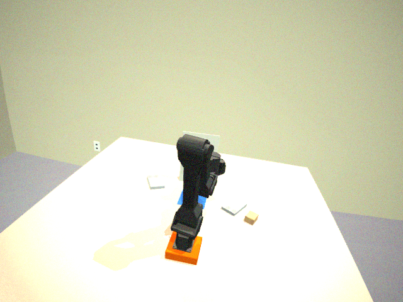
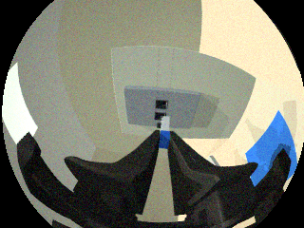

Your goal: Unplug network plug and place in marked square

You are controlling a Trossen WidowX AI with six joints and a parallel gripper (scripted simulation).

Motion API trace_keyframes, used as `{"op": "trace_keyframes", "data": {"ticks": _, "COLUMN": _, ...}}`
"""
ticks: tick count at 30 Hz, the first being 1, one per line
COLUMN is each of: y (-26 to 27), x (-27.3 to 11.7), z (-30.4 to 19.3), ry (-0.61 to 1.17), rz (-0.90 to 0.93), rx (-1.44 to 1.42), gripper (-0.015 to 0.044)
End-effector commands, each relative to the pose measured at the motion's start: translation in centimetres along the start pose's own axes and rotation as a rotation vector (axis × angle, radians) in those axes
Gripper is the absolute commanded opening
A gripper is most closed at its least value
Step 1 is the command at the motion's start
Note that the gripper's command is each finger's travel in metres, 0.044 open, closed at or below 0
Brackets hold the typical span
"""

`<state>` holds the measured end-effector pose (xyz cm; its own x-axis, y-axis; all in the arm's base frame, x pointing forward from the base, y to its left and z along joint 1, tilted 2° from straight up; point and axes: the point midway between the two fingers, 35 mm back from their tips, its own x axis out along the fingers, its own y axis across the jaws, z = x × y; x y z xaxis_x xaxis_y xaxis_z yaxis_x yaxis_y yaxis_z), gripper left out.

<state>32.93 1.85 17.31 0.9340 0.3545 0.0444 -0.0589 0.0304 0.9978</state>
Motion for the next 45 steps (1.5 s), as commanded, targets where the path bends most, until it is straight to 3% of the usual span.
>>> {"op": "trace_keyframes", "data": {"ticks": 1, "y": 0.0, "x": -0.2, "z": -0.1, "ry": 0.006, "rz": -0.001, "rx": 0.005, "gripper": 0.0}}
{"op": "trace_keyframes", "data": {"ticks": 45, "y": 5.9, "x": -2.3, "z": -1.3, "ry": 0.006, "rz": -0.001, "rx": 0.005, "gripper": 0.0}}
